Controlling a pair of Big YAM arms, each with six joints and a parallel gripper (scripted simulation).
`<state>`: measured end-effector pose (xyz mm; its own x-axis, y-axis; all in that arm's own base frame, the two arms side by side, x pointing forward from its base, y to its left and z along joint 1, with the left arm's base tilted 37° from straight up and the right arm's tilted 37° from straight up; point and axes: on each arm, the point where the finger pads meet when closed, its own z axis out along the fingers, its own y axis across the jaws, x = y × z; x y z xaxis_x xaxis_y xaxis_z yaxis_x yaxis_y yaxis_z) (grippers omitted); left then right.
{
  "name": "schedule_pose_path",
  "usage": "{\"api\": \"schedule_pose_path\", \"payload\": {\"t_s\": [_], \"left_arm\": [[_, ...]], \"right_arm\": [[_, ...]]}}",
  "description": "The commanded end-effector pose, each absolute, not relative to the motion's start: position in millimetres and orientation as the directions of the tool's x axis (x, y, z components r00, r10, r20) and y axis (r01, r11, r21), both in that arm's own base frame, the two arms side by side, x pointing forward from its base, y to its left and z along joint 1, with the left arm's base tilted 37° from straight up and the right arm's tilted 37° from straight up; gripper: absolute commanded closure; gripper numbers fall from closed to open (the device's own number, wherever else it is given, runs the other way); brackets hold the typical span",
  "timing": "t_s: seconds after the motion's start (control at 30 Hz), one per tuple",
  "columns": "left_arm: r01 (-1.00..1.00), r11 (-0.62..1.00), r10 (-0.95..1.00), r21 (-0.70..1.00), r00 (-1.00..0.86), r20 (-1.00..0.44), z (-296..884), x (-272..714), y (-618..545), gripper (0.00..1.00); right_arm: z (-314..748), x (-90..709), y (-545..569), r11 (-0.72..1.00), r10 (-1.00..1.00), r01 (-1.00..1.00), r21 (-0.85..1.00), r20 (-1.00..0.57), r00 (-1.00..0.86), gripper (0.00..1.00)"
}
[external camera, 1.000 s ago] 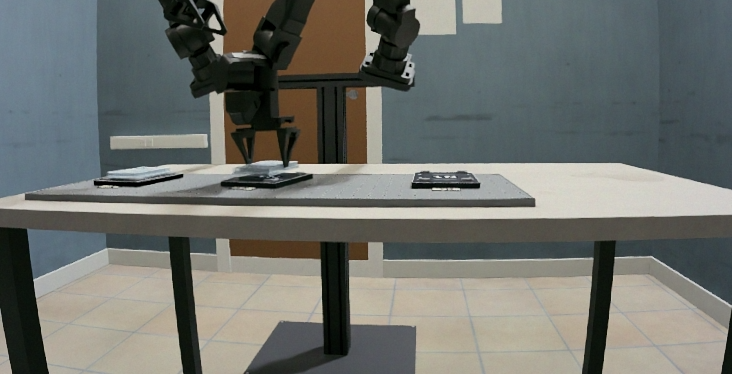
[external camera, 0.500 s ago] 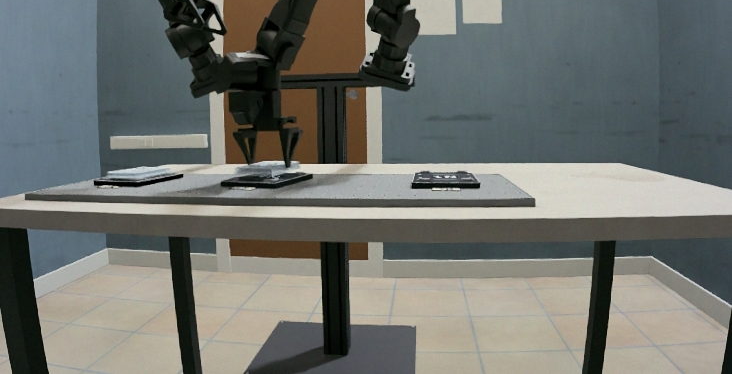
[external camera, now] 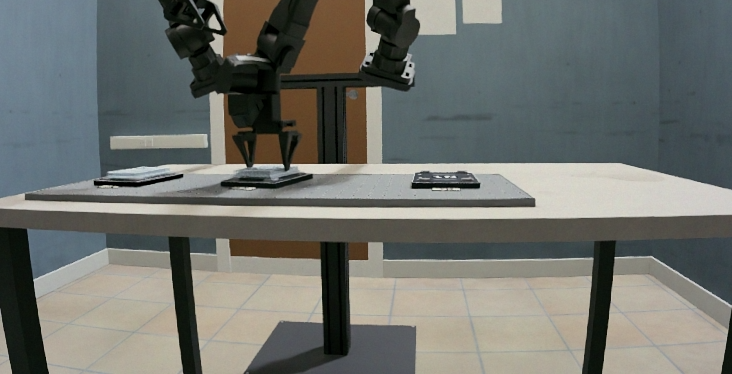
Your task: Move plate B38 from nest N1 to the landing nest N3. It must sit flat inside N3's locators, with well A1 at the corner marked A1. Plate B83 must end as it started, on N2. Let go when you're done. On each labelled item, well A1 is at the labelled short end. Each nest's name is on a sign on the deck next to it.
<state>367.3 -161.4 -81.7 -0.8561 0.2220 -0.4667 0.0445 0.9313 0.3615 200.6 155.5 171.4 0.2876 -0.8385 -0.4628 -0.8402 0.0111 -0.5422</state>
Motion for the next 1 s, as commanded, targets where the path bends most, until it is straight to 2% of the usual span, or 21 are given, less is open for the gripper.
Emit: {"api": "schedule_pose_path", "payload": {"t_s": [0.0,0.97], "left_arm": [[0.051,0.927,0.231,0.372,-0.859,-0.458,-93,371,-154,0.21],[0.040,0.939,0.197,0.341,-0.876,-0.441,-70,367,-173,0.21]], "right_arm": [[184,205,158,0.005,-0.834,-0.824,-0.567,-0.457,0.309,0.00],[184,205,158,0.005,-0.834,-0.824,-0.567,-0.457,0.309,0.00]]}}
